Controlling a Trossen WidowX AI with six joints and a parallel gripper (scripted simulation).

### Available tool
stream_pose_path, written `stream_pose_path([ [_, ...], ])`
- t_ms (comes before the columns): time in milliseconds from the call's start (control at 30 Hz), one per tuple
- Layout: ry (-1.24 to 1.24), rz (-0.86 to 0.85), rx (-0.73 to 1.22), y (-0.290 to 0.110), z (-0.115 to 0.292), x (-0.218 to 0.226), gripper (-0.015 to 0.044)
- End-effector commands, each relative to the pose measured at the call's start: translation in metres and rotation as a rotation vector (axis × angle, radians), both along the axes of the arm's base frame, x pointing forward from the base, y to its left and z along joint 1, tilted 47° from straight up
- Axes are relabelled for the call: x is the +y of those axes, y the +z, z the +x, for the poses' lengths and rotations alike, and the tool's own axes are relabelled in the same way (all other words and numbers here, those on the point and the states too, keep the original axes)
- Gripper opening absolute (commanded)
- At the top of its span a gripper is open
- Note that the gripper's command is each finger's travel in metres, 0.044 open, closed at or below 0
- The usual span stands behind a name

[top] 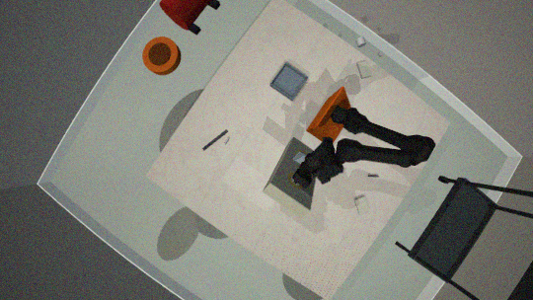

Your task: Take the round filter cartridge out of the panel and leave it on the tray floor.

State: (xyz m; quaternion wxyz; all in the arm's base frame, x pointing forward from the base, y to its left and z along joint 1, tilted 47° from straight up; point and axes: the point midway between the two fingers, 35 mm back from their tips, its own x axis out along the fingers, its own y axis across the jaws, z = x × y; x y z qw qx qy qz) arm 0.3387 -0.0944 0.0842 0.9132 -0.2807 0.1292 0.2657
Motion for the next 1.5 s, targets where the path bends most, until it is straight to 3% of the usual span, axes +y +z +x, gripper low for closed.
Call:
stream_pose_path([
  [0,-0.006,0.0,0.006,-0.0024,0.0025,-0.0003,0.0097],
  [433,-0.006,0.0,0.006,-0.0039,0.0056,0.0013,0.0097],
  [733,0.0,0.003,-0.001,-0.0015,0.0028,0.0012,0.0037],
  [800,0.0,0.003,-0.001,-0.0015,0.0028,0.0012,0.0],
  [900,-0.008,0.016,0.007,-0.0019,0.0033,0.0012,0.0],
  [1467,-0.23,0.477,0.242,-0.0043,0.0066,0.0017,0.0],
])
